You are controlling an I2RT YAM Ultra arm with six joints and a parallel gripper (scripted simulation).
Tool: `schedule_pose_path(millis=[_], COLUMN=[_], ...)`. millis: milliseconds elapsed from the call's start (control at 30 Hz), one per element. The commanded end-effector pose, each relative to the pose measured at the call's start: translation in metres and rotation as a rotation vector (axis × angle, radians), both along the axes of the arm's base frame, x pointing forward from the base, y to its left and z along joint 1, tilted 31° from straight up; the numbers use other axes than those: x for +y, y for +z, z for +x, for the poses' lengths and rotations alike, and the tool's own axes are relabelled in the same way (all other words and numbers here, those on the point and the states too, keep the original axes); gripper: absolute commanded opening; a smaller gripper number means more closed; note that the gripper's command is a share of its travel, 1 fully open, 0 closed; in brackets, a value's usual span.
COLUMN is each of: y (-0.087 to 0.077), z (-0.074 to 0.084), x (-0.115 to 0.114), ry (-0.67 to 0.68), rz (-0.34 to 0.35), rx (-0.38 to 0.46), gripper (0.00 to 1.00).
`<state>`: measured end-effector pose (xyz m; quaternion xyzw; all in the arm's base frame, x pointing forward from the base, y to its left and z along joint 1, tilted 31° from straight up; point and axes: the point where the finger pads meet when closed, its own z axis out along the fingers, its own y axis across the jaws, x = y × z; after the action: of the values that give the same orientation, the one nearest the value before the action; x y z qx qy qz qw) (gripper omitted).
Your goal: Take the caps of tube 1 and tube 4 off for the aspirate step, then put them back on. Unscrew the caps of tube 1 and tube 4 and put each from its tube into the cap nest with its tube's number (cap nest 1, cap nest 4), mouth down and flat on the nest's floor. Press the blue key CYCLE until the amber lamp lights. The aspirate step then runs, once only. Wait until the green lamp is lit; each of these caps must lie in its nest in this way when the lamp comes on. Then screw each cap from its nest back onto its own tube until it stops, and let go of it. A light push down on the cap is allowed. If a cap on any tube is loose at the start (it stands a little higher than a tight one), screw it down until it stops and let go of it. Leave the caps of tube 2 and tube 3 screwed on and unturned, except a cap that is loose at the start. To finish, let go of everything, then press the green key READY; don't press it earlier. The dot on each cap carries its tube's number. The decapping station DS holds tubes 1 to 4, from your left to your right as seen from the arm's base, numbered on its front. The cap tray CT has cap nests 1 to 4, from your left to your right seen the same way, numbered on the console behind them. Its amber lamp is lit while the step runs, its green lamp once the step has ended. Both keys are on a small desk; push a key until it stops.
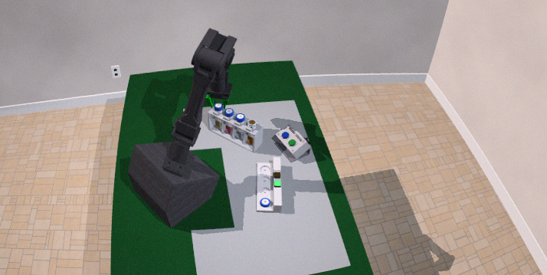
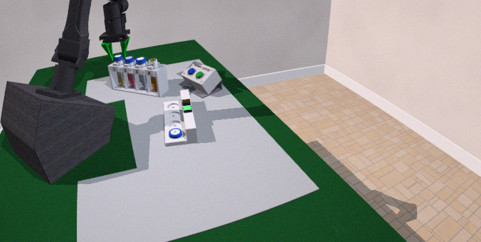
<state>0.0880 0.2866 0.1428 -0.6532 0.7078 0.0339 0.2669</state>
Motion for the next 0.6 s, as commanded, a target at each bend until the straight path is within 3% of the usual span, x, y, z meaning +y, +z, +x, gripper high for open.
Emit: schedule_pose_path(millis=[0, 133, 300, 333, 567], y=[0.0035, 0.0034, 0.0034, 0.0034, 0.0034], z=[-0.0005, -0.0004, -0.0003, -0.0003, -0.0004], x=[0.0006, 0.0001, -0.0006, -0.0006, -0.0005], ry=[0.138, 0.228, 0.228, 0.228, 0.228], rz=[-0.043, -0.078, -0.078, -0.078, -0.078], rx=[-0.066, -0.108, -0.108, -0.108, -0.108], gripper=[0.49, 0.49, 0.49, 0.0, 0.0])
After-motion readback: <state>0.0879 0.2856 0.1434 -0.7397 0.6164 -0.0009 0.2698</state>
